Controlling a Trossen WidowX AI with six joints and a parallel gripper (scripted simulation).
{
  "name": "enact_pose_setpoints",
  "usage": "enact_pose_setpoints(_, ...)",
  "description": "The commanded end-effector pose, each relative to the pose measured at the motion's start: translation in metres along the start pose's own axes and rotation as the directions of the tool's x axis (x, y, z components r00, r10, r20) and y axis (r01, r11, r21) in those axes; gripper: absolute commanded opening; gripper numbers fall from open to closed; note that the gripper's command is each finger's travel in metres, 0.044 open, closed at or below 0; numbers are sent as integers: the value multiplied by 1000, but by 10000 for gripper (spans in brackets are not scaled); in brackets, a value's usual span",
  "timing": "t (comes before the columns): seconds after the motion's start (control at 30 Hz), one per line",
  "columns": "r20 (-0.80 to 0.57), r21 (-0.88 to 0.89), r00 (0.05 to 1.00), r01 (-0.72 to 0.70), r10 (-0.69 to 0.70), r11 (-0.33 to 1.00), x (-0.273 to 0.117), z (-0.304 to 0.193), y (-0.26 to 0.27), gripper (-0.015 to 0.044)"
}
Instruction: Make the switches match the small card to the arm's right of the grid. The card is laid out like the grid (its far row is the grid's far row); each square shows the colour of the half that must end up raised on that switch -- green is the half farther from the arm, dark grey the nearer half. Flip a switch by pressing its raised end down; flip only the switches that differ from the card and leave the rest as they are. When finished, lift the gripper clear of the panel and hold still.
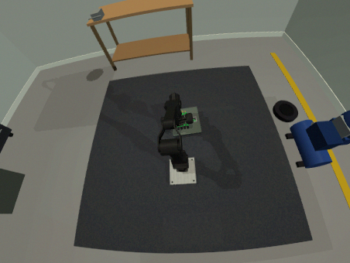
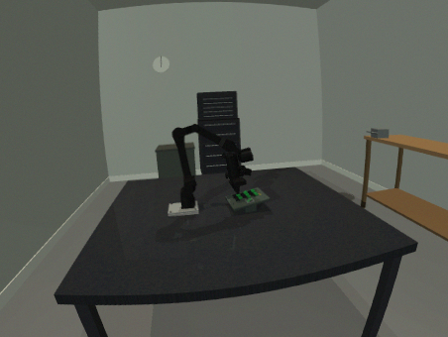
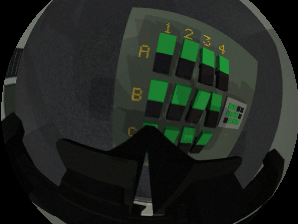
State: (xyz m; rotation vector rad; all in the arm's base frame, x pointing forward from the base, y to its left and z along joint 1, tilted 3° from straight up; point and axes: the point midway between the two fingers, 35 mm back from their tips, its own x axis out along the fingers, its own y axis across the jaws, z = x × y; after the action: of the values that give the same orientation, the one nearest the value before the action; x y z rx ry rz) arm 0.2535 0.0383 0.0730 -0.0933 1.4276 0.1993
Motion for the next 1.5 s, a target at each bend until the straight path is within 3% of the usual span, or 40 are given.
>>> enact_pose_setpoints(0.0,-8,5,1000,3,-3,1000,2,-1,0,0)
enact_pose_setpoints(0.1,2,1,1000,0,0,1000,-10,1,0,0)
enact_pose_setpoints(0.27,18,5,1000,3,-3,1000,-64,-3,0,0)
enact_pose_setpoints(0.6,16,5,1000,6,-6,1000,-64,-22,-41,0)
enact_pose_setpoints(0.8,41,5,999,6,-7,1000,-31,-22,-41,0)
enact_pose_setpoints(1.47,43,5,999,6,-6,1000,-9,-22,-41,0)
